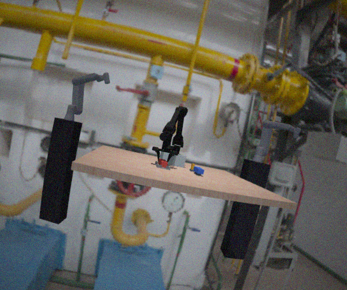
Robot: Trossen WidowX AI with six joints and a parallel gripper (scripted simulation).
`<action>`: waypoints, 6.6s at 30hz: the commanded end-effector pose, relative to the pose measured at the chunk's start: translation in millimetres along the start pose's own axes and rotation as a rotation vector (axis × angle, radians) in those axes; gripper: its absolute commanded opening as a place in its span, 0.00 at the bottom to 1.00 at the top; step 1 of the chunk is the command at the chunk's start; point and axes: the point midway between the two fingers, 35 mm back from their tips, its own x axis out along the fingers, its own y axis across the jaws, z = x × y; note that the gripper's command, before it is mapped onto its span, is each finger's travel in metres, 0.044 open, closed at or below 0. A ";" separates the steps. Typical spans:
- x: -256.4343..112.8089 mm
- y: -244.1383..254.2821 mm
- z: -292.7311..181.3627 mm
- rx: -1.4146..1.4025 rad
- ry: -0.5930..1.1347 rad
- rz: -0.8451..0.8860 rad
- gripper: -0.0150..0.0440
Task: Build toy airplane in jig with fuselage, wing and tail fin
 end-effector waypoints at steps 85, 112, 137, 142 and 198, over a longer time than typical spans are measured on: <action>-9.1 264.0 67.5 0.011 -0.008 0.016 1.00; 2.3 264.2 67.3 0.011 -0.010 0.016 0.40; -62.8 269.1 78.6 0.023 -0.042 0.035 0.25; -78.7 268.1 76.7 0.022 -0.034 0.032 0.25; -106.0 143.2 61.0 0.622 -0.009 0.006 0.25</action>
